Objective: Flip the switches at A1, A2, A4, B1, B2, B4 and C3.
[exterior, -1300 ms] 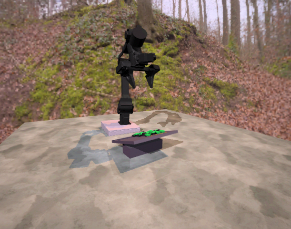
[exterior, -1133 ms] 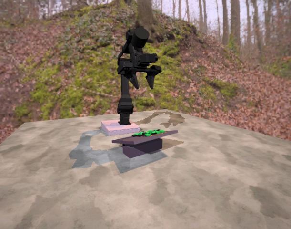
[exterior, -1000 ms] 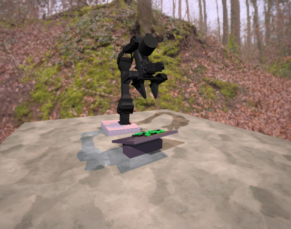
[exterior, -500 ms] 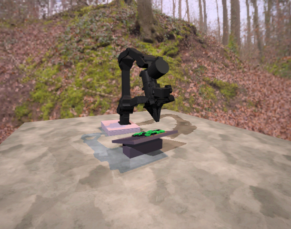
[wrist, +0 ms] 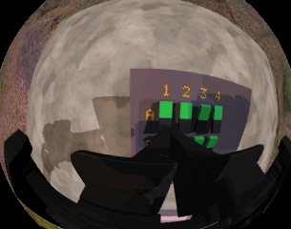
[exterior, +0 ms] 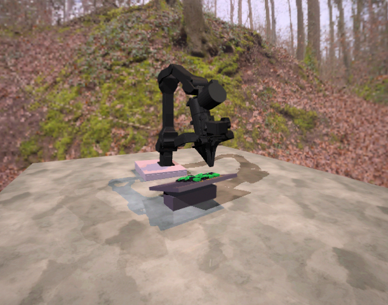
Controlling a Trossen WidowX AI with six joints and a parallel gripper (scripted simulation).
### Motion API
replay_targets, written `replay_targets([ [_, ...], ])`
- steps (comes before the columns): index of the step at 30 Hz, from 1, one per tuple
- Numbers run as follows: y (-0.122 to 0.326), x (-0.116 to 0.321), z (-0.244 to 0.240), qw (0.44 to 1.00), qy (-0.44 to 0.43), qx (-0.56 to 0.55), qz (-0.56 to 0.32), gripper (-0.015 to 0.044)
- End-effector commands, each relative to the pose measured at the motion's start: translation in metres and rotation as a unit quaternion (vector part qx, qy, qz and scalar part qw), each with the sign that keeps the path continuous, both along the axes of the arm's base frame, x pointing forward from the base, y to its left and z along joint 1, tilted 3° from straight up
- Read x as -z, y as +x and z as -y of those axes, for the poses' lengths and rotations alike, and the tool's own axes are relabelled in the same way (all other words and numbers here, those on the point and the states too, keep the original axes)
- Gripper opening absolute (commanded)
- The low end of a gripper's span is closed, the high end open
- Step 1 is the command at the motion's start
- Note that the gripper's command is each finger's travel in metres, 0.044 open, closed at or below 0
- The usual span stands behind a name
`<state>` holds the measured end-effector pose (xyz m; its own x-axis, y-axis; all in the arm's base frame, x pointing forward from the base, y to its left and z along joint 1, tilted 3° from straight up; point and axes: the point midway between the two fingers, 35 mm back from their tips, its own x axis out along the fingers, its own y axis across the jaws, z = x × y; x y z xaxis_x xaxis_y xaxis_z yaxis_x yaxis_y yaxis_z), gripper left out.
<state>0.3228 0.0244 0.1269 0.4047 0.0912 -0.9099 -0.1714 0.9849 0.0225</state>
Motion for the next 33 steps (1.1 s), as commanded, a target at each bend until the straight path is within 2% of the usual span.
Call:
replay_targets([
  [1,-0.0004,0.0085,0.0002,1.000,-0.001,0.003,-0.006,0.0000],
  [33,0.0023,0.0153,-0.0005,1.000,-0.001,0.003,-0.006,0.0000],
])
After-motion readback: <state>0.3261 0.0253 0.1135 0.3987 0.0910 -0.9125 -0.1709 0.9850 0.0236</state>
